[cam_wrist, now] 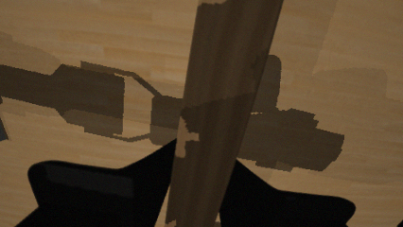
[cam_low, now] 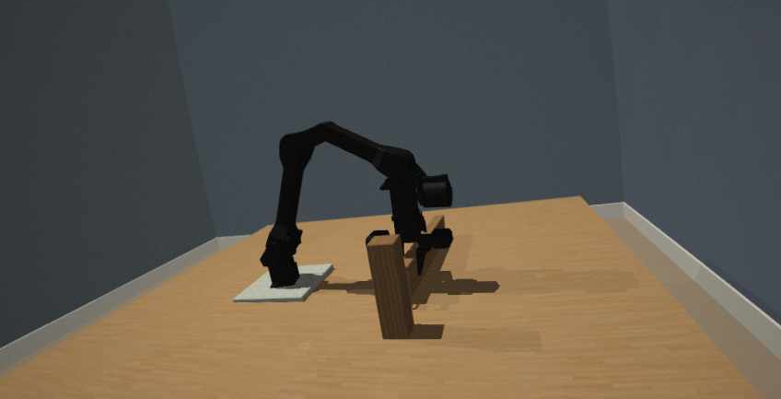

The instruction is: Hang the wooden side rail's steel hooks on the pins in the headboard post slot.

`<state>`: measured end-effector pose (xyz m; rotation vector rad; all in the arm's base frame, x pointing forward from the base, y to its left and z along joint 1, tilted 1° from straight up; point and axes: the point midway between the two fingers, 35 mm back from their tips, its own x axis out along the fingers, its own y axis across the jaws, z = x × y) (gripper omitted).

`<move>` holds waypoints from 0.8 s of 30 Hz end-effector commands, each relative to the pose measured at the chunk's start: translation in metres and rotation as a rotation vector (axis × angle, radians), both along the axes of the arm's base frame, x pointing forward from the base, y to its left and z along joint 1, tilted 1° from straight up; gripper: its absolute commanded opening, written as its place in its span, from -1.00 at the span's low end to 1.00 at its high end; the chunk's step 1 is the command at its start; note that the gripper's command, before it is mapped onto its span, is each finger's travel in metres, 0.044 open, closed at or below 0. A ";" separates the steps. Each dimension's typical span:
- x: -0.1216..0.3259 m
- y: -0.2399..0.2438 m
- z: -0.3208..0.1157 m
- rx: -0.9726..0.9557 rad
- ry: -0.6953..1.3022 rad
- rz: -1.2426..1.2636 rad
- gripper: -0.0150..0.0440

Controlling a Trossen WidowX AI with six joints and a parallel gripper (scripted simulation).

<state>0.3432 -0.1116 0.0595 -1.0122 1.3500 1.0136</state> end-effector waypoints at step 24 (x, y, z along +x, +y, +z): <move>0.005 -0.001 0.013 -0.004 -0.027 0.001 -0.49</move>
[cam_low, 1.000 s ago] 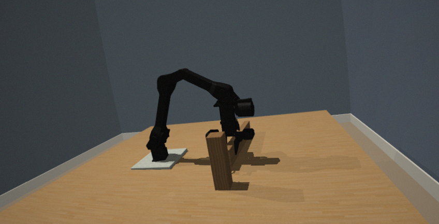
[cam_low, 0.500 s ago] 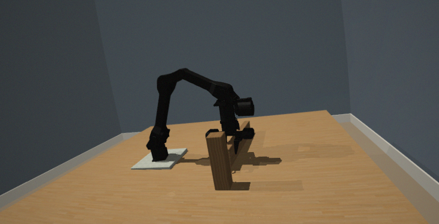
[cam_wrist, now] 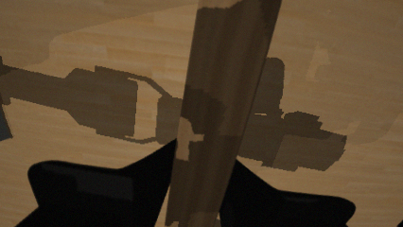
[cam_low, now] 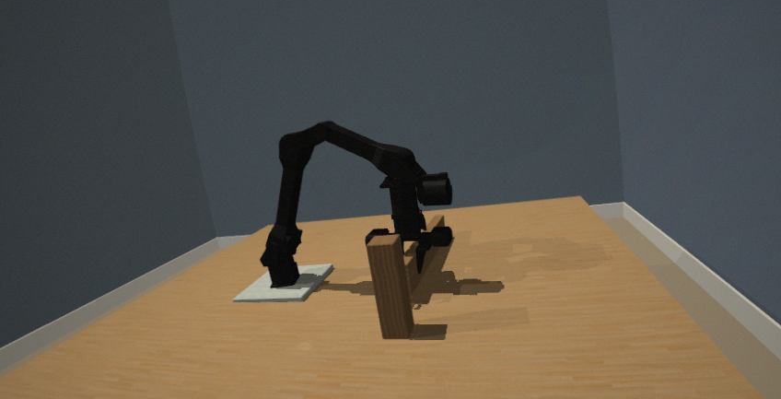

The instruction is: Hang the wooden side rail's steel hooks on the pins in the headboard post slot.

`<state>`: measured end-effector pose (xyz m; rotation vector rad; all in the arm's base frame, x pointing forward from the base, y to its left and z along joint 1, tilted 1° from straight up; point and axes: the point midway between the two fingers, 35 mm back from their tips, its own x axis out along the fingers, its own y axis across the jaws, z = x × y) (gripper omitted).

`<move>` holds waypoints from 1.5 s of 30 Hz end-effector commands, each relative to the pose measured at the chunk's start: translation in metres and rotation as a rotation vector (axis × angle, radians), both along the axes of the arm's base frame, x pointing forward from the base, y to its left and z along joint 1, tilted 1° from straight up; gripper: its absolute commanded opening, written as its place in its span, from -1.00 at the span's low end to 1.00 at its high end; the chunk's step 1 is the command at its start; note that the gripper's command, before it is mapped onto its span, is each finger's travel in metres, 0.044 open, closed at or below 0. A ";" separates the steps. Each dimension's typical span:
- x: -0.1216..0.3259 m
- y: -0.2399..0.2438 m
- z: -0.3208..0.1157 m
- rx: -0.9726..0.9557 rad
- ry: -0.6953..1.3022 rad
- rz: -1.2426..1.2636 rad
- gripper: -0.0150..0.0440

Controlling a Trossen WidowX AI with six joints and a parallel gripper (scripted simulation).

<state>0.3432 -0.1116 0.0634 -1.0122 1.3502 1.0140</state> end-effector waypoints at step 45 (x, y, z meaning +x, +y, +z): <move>0.007 -0.005 0.009 -0.005 -0.027 0.001 -0.49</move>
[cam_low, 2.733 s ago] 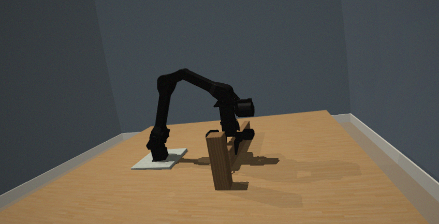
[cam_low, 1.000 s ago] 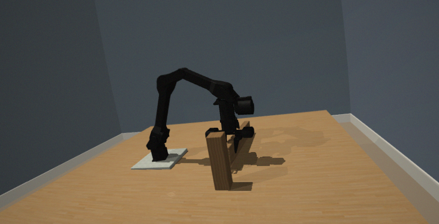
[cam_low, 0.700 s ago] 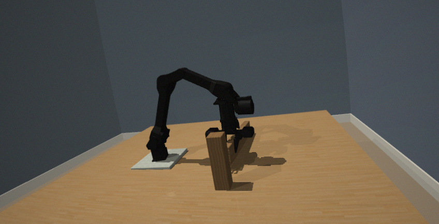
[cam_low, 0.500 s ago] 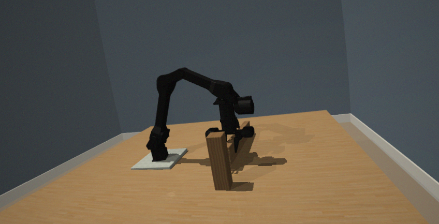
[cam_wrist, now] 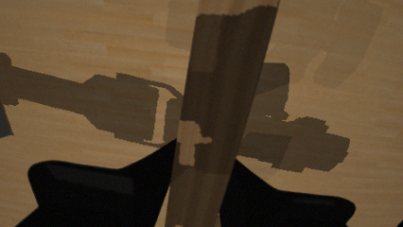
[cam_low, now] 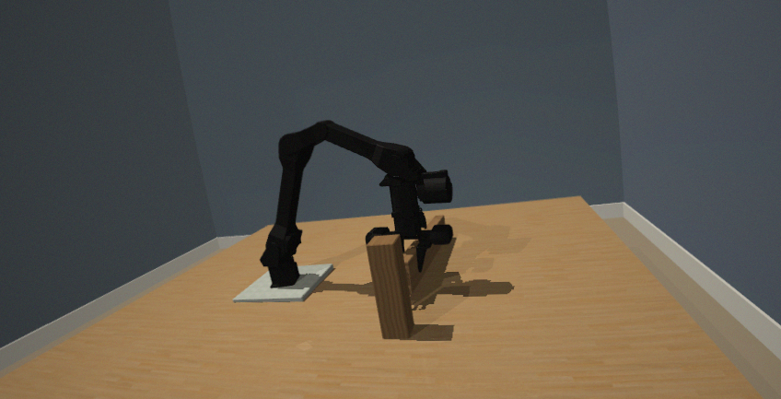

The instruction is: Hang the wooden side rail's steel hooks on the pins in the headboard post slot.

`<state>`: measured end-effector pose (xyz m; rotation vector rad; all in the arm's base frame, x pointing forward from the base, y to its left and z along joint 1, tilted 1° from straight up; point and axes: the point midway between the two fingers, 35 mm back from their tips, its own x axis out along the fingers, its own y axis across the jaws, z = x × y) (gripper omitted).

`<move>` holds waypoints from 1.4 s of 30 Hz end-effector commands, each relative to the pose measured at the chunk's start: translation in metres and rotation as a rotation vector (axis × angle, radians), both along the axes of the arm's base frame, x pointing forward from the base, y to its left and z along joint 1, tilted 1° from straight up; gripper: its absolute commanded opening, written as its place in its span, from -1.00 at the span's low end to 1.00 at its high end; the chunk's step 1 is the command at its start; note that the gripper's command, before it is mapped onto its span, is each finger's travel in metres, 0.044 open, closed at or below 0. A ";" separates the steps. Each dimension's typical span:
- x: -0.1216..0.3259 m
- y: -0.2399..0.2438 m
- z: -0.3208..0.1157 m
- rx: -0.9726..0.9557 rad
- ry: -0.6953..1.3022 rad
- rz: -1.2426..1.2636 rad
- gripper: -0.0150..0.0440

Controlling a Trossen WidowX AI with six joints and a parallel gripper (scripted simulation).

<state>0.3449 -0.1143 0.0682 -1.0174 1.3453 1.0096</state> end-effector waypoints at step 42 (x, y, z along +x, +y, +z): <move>0.008 -0.007 0.003 -0.003 -0.021 -0.001 -0.49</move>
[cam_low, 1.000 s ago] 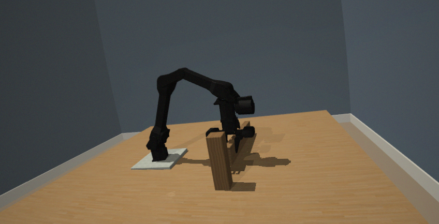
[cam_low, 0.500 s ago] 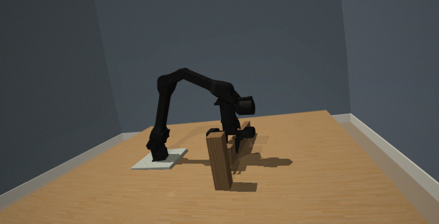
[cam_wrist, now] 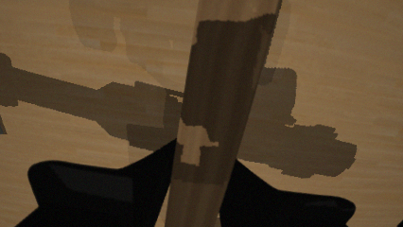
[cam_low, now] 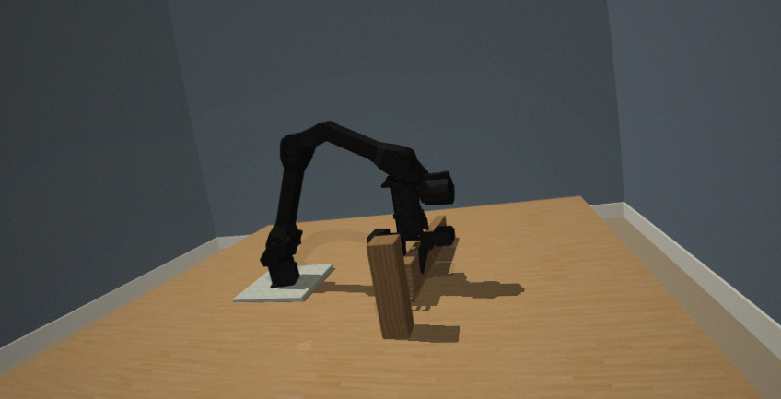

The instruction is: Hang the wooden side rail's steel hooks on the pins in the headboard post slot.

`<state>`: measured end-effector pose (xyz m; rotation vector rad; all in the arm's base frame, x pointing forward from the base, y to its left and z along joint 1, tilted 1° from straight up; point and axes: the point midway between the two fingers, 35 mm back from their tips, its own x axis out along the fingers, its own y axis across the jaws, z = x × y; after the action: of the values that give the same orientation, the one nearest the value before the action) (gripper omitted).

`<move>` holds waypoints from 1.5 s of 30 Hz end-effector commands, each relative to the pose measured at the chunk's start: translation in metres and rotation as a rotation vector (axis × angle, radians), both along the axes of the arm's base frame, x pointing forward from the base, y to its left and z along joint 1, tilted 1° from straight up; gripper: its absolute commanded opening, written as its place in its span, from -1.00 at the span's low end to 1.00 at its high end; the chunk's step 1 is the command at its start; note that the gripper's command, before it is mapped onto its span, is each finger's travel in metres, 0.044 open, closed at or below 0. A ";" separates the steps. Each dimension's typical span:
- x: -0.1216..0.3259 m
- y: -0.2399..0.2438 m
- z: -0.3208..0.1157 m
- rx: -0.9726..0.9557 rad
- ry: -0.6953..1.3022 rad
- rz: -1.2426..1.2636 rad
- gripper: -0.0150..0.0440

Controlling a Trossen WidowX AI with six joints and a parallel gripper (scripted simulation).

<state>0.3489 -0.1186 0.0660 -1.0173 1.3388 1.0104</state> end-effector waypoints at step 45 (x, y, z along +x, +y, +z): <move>0.001 -0.007 0.003 -0.007 -0.016 -0.002 -0.49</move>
<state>0.3491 -0.1239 0.0661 -1.0212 1.3359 1.0040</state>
